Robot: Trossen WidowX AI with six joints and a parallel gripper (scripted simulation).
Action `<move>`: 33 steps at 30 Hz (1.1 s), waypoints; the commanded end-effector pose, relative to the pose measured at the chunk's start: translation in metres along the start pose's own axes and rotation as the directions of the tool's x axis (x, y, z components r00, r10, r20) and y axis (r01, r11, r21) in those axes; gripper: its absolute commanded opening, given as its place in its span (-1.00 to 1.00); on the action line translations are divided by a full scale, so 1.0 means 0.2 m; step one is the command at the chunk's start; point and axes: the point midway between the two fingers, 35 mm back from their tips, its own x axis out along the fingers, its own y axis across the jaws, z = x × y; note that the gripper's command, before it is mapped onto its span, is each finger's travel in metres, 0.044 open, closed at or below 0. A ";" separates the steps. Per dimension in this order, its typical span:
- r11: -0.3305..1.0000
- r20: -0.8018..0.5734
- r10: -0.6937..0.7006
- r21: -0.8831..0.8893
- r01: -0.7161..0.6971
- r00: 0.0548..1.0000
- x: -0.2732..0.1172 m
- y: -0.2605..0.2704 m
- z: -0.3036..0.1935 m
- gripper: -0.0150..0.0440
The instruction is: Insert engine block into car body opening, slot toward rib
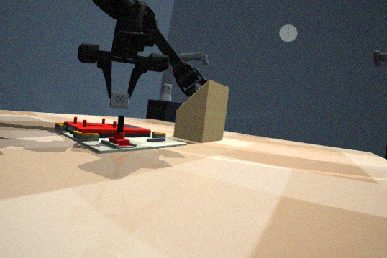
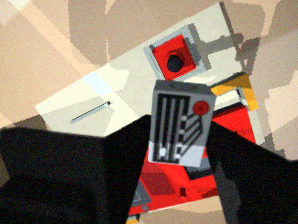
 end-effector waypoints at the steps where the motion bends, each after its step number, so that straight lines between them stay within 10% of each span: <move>1: 0.993 -0.002 -0.007 0.121 0.007 1.000 0.01 -0.03 -0.04 -0.49; 30: 0.478 -0.044 -0.032 0.877 0.054 0.999 0.12 -0.23 -0.40 -0.49; 33: 0.457 -0.044 -0.032 0.888 0.054 0.999 0.13 -0.23 -0.40 -0.22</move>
